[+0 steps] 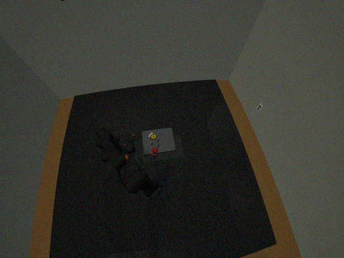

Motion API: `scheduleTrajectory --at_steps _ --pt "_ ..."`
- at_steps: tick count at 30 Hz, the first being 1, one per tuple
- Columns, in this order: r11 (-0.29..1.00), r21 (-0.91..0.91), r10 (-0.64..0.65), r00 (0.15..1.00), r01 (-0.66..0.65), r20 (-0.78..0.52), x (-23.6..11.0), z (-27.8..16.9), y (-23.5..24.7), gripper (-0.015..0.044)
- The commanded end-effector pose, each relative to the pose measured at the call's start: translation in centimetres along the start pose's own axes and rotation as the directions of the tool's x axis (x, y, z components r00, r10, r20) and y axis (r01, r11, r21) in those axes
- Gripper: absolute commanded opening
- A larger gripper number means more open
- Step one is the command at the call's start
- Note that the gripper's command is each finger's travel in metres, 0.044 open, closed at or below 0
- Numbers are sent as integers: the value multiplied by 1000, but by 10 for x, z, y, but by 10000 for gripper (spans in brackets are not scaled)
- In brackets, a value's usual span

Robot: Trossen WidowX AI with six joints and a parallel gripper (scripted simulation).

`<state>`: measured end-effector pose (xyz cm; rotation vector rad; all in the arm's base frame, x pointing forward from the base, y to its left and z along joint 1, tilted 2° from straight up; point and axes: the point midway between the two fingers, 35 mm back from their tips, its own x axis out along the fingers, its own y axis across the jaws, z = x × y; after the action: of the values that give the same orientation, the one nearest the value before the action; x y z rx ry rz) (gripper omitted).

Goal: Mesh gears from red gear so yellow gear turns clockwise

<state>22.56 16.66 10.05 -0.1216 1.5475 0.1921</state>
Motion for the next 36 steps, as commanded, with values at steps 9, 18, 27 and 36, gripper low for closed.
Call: scheduleTrajectory --at_steps 9,18,27,36 --pt "1000 -6 6 1000 -6 8 -27 5 1 0" --pt "1000 -6 6 1000 -6 8 -45 6 0 0" --pt "1000 -5 5 1000 -5 8 -63 6 -2 0" --pt "1000 -4 5 1000 -5 7 -81 4 -4 0"
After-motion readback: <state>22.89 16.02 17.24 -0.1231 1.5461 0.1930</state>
